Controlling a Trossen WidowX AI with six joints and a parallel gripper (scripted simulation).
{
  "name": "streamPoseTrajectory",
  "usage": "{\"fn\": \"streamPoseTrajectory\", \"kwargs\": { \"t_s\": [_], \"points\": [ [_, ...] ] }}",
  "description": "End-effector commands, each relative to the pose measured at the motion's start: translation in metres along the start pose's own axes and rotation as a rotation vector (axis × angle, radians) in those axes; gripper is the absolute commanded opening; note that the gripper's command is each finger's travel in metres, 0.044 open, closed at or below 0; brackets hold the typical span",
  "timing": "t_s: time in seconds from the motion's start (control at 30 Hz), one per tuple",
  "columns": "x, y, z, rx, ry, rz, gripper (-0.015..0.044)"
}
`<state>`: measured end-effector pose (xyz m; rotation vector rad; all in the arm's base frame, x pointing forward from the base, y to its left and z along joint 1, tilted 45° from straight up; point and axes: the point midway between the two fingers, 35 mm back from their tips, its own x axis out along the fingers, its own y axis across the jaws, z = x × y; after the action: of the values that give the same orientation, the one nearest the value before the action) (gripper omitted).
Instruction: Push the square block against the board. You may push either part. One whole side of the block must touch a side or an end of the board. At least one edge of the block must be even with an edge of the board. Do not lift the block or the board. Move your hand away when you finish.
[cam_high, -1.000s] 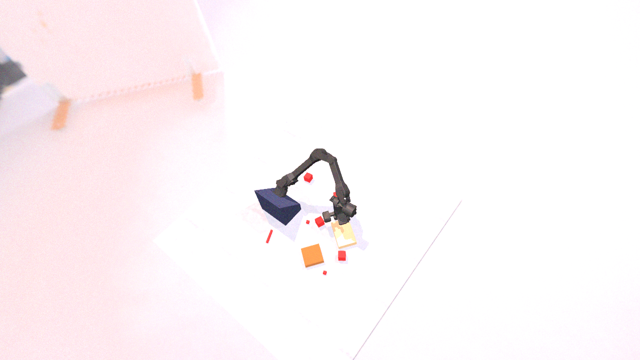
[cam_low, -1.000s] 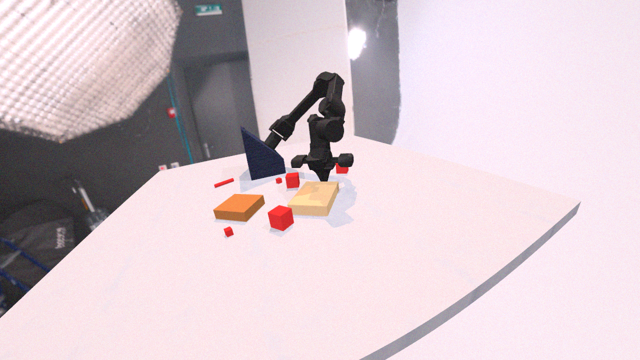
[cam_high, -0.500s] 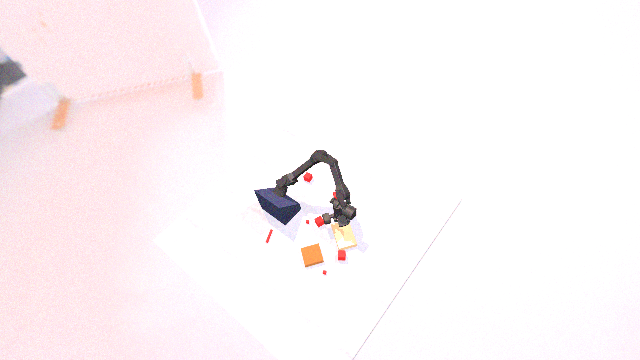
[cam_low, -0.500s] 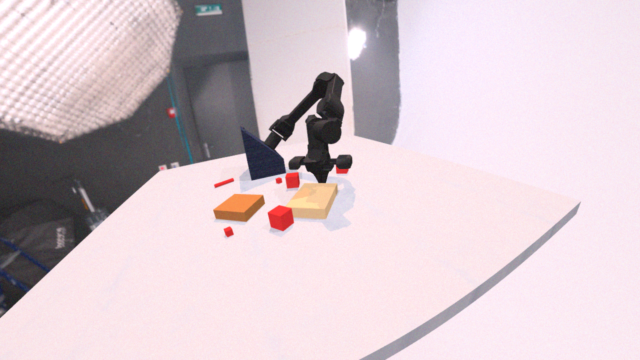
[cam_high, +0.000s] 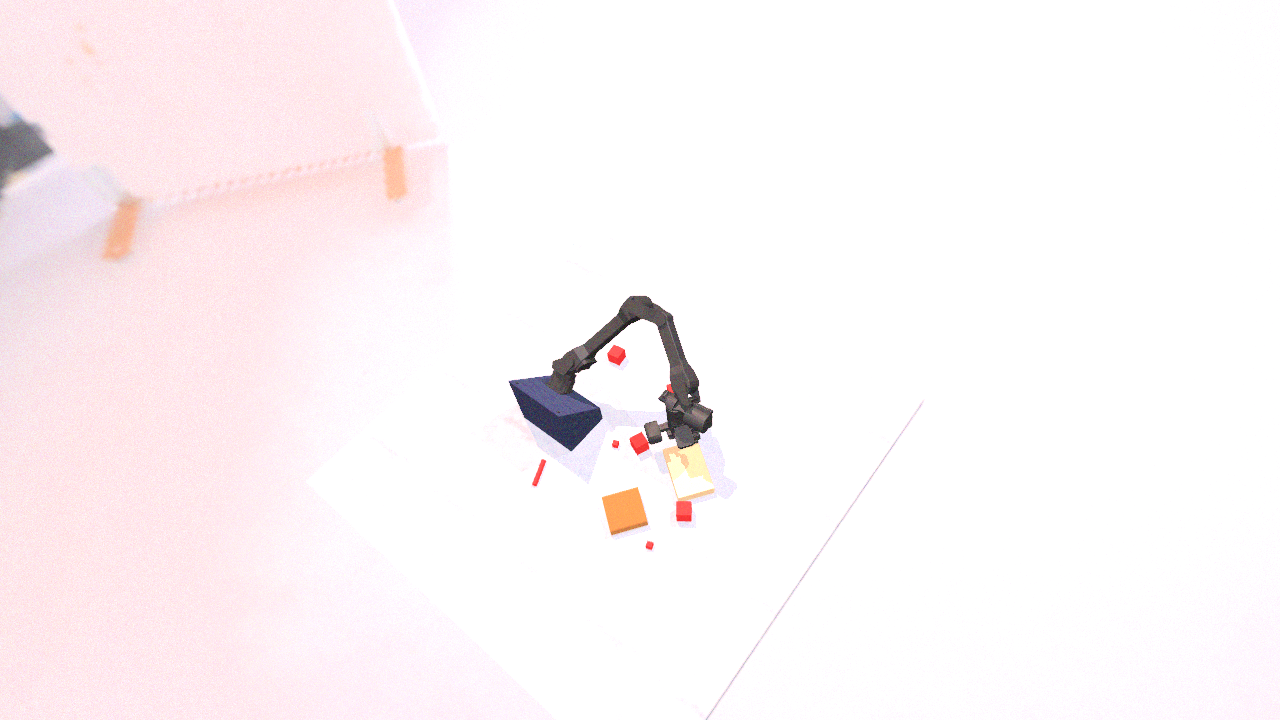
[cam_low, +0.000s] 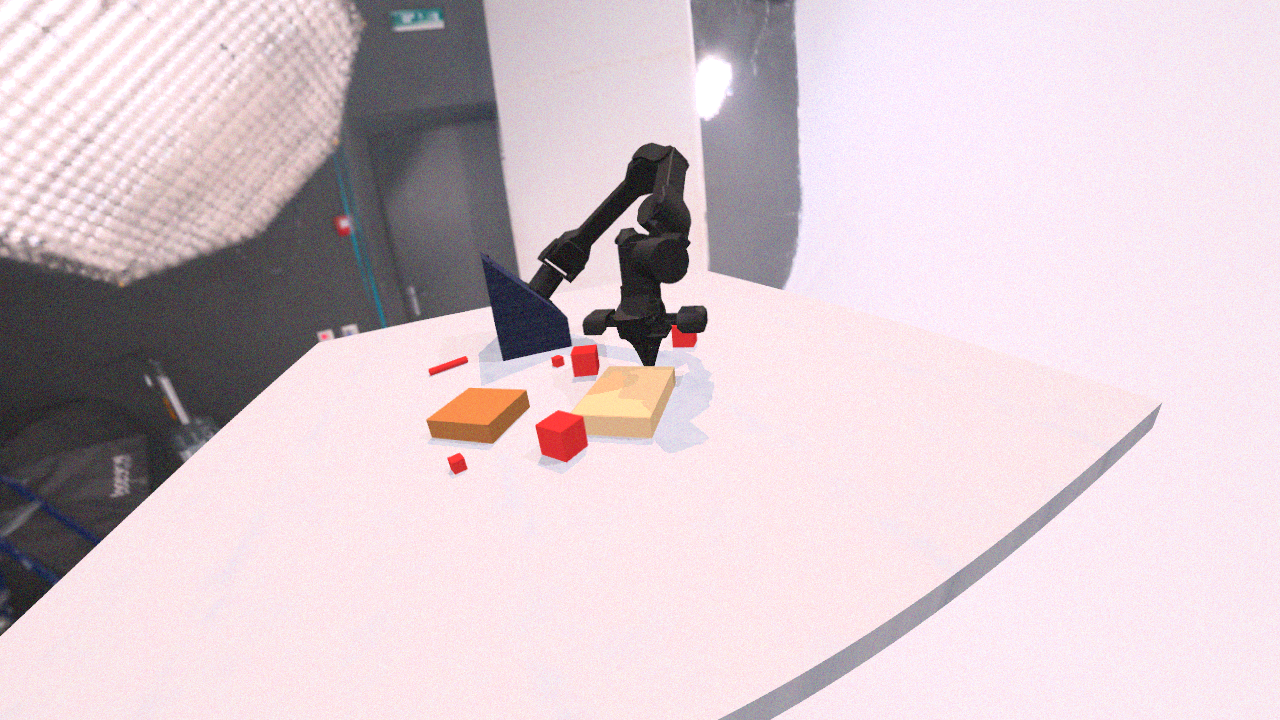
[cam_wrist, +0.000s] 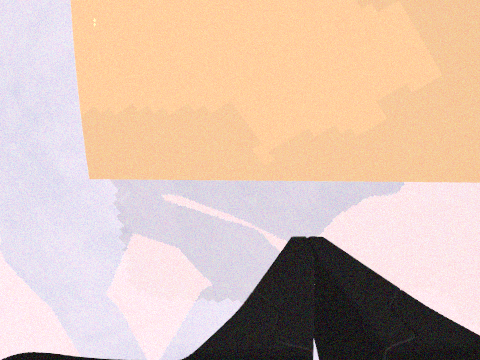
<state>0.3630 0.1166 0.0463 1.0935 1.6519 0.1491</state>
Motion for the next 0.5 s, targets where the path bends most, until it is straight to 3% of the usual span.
{"fn": "streamPoseTrajectory", "kwargs": {
  "t_s": [0.0,0.47],
  "points": [
    [0.001,-0.002,-0.008,0.005,-0.001,-0.007,0.0],
    [0.002,-0.002,-0.03,0.006,0.001,-0.006,0.0]
  ]
}}
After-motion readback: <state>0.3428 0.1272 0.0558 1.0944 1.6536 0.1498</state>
